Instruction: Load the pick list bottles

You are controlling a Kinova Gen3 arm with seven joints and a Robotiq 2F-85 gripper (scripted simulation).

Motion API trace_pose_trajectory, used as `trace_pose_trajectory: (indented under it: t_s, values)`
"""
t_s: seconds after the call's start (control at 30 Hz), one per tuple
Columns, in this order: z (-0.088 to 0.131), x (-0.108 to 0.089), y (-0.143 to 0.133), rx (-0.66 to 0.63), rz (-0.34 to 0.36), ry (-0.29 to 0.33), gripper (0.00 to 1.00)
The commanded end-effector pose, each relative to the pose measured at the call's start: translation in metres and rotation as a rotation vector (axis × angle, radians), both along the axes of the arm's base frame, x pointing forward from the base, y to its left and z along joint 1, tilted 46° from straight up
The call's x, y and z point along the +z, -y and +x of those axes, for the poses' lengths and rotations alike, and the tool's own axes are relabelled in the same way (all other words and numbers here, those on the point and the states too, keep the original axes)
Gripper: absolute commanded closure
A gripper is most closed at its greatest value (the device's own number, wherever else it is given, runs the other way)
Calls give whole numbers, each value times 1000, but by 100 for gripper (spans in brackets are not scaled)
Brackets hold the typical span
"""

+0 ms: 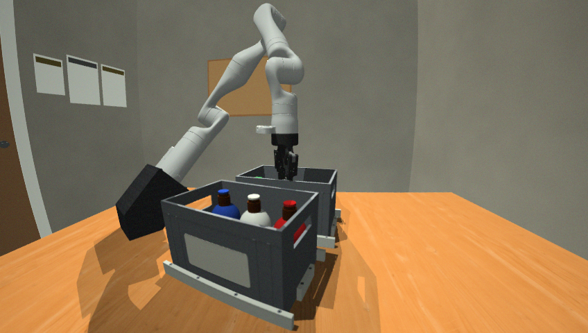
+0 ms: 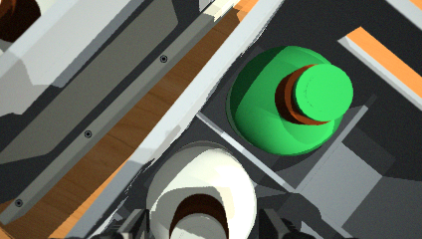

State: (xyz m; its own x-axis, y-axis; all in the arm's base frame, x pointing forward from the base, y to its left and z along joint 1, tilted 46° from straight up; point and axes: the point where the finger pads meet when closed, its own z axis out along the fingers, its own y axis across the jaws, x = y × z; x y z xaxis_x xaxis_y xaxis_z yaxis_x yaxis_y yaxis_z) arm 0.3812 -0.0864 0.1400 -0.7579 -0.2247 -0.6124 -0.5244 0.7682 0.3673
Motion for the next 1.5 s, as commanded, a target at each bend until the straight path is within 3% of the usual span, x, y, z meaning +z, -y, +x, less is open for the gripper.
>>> trace_pose_trajectory:
  t_s: [0.0, 0.6, 1.47]
  values:
    - [0, 0, -1, 2, 2, 1, 33]
    - [0, 0, -1, 2, 2, 1, 33]
    - [-24, 41, 36, -1, 2, -3, 33]
